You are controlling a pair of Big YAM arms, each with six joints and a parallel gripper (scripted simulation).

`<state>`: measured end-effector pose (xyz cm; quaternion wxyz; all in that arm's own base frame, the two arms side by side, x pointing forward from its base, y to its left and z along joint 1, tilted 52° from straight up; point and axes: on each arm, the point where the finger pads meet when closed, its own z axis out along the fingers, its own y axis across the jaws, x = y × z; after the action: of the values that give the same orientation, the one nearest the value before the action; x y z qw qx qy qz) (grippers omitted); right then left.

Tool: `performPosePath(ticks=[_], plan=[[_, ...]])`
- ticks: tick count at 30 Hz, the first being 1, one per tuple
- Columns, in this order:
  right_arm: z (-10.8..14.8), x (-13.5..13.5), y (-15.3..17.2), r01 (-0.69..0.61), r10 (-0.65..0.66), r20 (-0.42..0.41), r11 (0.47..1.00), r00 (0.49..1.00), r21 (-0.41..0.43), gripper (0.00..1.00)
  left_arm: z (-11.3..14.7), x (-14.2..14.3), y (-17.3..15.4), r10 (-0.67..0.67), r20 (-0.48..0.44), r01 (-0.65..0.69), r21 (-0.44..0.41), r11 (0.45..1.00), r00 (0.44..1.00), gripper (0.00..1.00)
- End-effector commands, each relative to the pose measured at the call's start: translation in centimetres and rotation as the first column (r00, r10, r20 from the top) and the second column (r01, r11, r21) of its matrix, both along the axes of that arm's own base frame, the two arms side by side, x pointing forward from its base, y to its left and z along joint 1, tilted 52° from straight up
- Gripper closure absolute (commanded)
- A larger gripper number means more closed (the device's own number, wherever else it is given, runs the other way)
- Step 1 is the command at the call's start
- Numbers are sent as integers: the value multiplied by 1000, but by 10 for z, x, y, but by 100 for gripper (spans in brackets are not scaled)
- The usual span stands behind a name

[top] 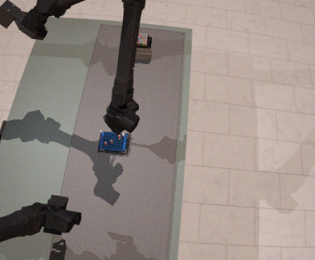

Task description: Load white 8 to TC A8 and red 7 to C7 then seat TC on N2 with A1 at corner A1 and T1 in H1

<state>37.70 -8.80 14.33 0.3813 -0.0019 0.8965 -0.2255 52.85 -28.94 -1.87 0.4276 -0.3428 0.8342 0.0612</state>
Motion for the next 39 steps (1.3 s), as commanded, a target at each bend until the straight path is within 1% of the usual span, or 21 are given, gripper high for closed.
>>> performPosePath(ticks=[1, 39], plan=[[4, 2, 1, -11, 11, -1, 1000, 1000, -10, 0, -7, 11, 7, 13, -2, -13, 1, 1000, 1000, 91], [4, 2, 1, -11, 11, -1, 1000, 1000, -10, 0, -12, 16, 11, 12, 2, -12, -6, 1000, 1000, 91]])
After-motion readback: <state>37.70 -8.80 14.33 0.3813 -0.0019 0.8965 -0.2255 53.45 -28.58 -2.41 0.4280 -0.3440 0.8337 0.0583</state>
